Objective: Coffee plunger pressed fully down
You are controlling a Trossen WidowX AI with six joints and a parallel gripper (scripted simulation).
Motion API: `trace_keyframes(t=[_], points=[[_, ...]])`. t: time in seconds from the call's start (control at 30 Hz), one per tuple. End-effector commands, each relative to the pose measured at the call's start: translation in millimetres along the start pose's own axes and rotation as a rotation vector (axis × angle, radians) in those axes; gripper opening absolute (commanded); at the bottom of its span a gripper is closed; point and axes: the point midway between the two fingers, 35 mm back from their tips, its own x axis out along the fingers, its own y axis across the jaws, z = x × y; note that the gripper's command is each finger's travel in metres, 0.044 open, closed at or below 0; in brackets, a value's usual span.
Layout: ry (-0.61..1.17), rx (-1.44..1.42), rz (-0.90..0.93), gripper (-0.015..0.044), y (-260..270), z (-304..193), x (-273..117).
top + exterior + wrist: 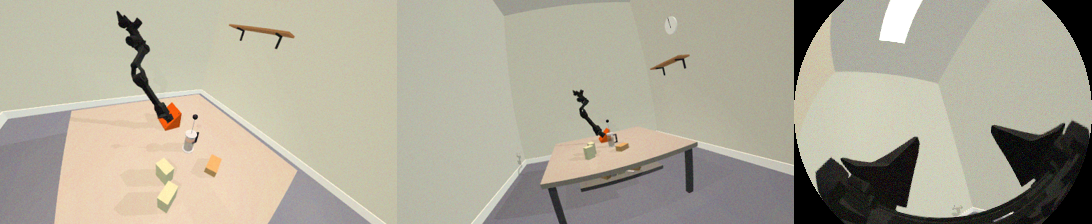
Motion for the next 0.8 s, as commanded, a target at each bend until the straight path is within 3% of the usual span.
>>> trace_keyframes(t=[0.0,0.37,0.77], points=[[-0.142,-0.104,-0.124,0.044,-16.5,47.8,-12.2],[-0.599,-0.44,-0.566,0.044,-37.6,198.3,-102.9],[-1.074,-0.8,-1.133,0.044,11.0,309.9,-269.4]])
